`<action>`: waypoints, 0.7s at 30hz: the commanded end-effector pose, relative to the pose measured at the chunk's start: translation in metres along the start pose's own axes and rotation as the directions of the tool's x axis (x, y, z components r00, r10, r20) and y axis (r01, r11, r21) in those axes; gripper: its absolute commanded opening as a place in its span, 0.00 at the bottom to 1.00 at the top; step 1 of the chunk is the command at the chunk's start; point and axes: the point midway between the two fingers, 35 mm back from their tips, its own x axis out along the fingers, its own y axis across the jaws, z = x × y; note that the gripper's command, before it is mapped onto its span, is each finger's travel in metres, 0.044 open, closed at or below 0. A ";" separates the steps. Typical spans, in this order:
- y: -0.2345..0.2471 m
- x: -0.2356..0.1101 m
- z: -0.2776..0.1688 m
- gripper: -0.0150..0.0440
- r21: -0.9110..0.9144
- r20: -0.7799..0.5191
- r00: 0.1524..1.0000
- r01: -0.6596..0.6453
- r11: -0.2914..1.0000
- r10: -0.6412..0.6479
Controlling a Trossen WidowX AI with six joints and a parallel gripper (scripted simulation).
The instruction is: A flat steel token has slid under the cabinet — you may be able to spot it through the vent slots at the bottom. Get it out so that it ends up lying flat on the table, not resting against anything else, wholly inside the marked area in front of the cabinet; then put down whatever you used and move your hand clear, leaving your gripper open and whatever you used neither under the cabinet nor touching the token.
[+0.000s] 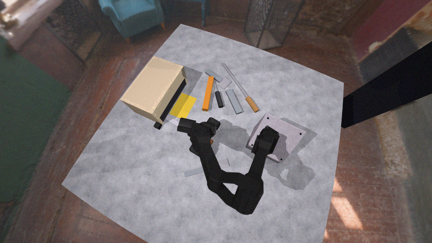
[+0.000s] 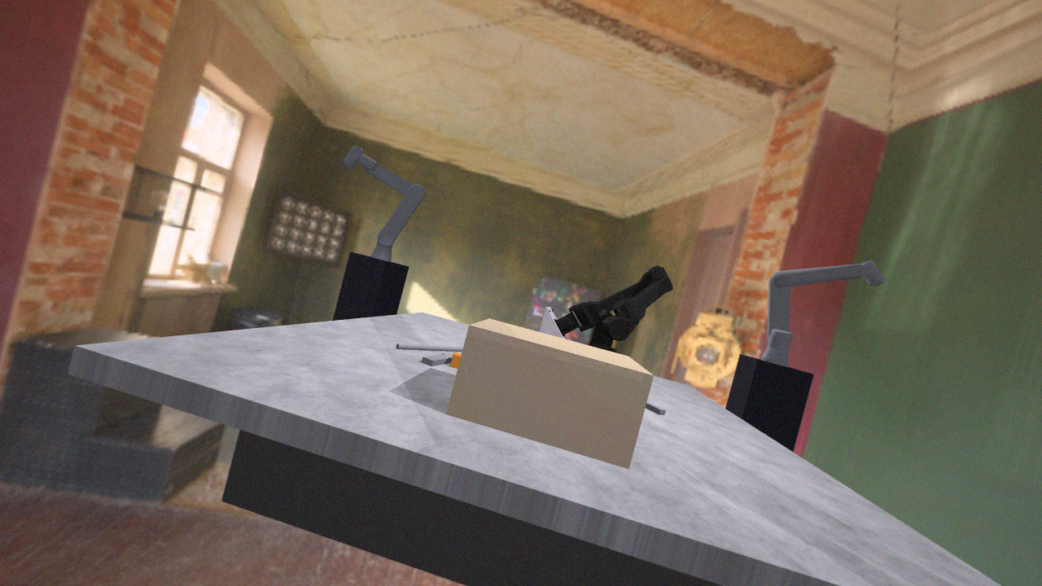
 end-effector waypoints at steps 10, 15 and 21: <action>0.001 0.001 -0.020 0.25 0.007 -0.006 1.000 0.002 1.000 -0.002; 0.001 0.001 -0.026 0.25 0.007 -0.006 1.000 0.002 1.000 -0.002; 0.002 0.001 -0.032 0.25 0.007 -0.006 1.000 0.002 1.000 -0.002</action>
